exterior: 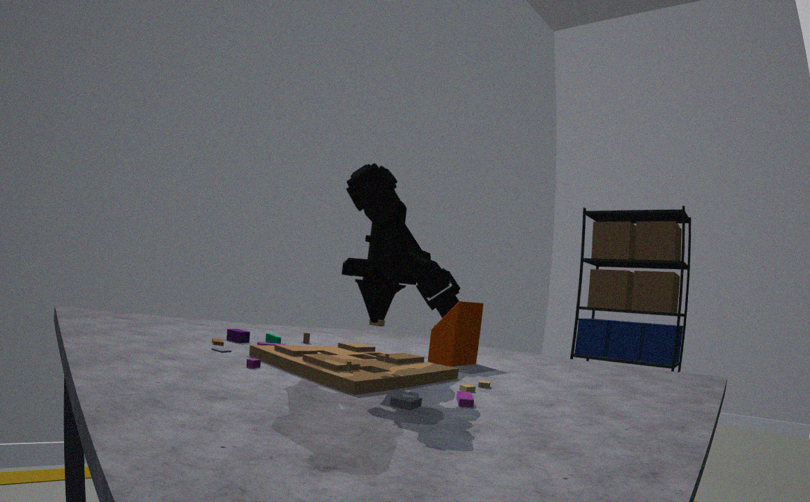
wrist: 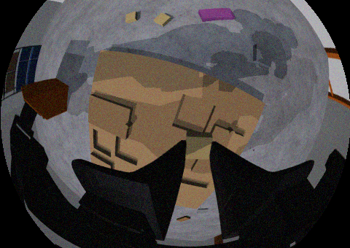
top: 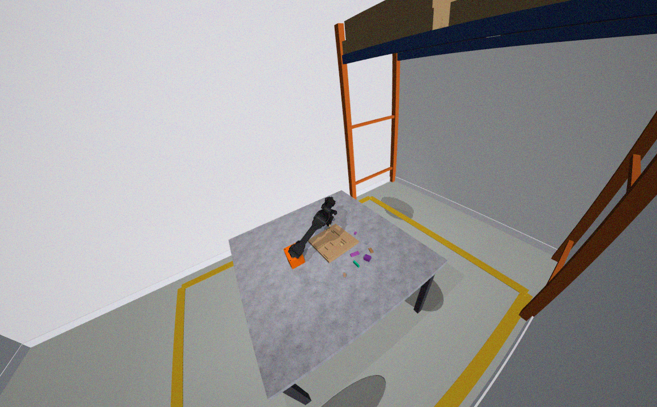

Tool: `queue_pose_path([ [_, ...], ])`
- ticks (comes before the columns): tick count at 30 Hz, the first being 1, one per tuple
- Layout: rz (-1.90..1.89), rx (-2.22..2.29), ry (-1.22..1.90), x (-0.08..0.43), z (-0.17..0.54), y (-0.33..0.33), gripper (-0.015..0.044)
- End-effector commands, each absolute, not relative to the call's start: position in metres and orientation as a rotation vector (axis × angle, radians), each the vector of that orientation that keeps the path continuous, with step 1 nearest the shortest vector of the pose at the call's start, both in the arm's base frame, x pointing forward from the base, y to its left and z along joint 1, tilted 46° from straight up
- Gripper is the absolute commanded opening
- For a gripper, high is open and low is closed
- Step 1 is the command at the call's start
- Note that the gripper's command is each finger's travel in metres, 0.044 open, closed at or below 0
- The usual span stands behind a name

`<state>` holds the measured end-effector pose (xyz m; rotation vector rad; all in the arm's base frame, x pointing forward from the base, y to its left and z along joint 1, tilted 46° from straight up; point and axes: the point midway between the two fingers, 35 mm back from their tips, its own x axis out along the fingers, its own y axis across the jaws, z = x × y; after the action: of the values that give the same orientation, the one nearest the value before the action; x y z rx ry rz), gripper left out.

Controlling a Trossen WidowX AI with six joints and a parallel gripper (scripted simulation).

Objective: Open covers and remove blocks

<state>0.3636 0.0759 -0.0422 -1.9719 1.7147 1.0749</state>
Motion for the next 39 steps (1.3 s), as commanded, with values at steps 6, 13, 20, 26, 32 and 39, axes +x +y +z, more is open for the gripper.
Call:
queue_pose_path([
  [6, 1.080, -1.957, 1.707, 0.368, -0.020, 0.062, 0.0080],
  [13, 1.088, -1.953, 1.699, 0.371, 0.002, 0.043, 0.0080],
  [20, 1.093, -1.950, 1.692, 0.371, 0.022, 0.024, 0.0080],
  [26, 1.096, -1.949, 1.687, 0.370, 0.040, 0.007, 0.0080],
  [32, 1.098, -1.949, 1.684, 0.367, 0.057, -0.010, 0.0080],
  [39, 1.097, -1.950, 1.682, 0.362, 0.076, -0.030, 0.0080],
])
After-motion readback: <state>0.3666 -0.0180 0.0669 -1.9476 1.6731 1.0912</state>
